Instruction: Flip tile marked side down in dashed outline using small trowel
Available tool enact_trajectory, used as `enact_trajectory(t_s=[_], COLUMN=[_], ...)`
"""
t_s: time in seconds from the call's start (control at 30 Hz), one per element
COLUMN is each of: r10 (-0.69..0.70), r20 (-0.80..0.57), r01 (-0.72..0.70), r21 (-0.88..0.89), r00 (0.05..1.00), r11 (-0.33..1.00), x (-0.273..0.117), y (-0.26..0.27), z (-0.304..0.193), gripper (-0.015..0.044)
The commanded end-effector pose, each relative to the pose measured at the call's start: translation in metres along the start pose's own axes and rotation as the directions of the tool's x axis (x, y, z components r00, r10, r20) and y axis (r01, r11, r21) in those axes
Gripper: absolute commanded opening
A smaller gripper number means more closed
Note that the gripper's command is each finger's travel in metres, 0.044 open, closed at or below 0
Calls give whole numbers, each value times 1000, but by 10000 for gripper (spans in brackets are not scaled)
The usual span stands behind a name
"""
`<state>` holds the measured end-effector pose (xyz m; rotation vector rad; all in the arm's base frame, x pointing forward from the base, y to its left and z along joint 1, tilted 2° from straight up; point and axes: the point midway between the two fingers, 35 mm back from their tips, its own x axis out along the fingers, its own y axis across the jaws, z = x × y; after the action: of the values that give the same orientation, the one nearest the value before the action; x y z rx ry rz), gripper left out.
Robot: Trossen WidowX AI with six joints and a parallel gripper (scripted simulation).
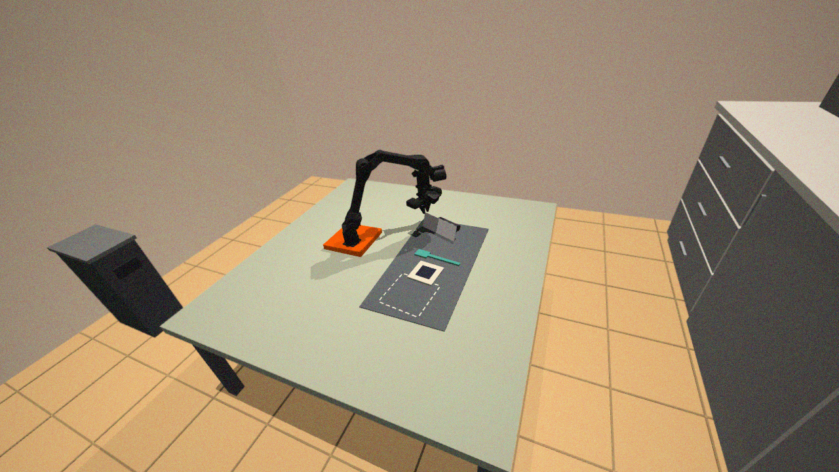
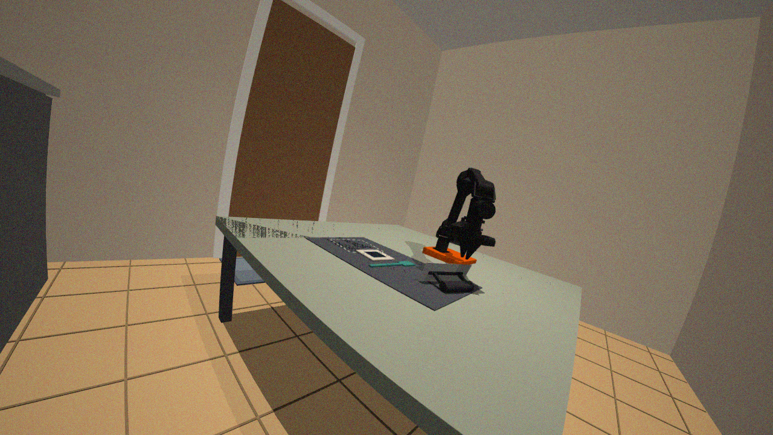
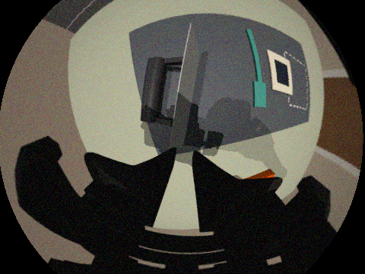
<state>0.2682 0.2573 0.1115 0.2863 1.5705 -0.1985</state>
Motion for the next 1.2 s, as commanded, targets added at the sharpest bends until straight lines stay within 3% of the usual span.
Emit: enact_trajectory(t_s=[0.0, 0.53, 1.17], r10=[3, 4, 6], r20=[6, 5, 4], r01=[-3, 0, 3], r21=[-134, -635, -975], r00=[1000, 1000, 1000], r11=[991, 772, 223], x=[-2, -1, 0], y=[5, 20, 39], z=[1, 1, -1], gripper=[100, 100, 100])
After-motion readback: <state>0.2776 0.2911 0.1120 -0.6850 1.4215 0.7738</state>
